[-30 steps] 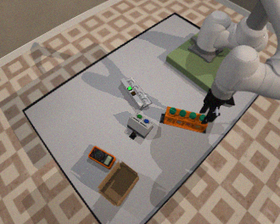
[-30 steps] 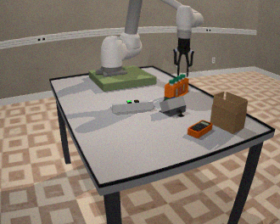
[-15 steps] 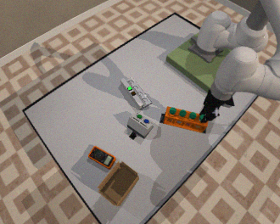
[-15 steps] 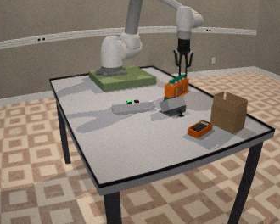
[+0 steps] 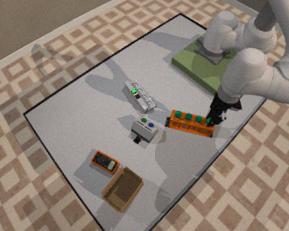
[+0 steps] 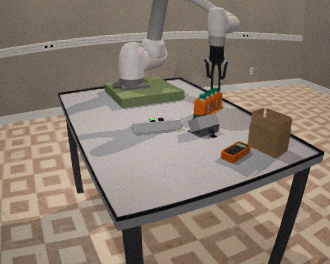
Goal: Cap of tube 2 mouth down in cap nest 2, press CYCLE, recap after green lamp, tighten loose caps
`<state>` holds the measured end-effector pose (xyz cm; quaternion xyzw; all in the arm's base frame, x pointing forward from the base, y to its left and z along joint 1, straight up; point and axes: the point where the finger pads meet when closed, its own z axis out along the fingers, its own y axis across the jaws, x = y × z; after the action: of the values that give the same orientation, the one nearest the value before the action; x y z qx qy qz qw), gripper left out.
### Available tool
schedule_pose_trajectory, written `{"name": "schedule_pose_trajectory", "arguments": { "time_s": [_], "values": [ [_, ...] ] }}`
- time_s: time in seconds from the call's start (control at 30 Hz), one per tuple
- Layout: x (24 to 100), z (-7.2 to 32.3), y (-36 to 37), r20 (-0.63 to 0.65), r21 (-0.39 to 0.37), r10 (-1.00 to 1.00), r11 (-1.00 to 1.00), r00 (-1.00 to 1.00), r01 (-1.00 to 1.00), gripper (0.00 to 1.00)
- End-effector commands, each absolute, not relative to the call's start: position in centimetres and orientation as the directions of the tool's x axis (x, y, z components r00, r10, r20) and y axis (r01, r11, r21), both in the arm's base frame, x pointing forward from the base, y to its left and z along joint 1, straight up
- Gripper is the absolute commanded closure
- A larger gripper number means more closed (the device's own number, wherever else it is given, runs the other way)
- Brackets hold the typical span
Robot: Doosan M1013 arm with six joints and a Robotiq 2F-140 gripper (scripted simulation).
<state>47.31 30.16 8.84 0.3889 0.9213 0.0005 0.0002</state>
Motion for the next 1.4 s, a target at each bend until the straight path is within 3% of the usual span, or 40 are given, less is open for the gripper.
{"name": "schedule_pose_trajectory", "arguments": {
  "time_s": [0.0, 0.83, 0.87, 1.37],
  "values": [
    [47.35, 8.9, 30.19, 0.0, 0.002, 0.76, 0.65, -0.65, 0.76, 0.7],
    [47.35, 8.88, 30.19, 0.001, 0.002, 0.956, 0.294, -0.294, 0.956, 0.7],
    [47.35, 8.9, 30.19, 0.001, 0.002, 0.956, 0.294, -0.294, 0.956, 0.59],
    [47.34, 9.79, 30.18, 0.001, 0.002, 0.956, 0.294, -0.294, 0.956, 0.59]
  ]
}}
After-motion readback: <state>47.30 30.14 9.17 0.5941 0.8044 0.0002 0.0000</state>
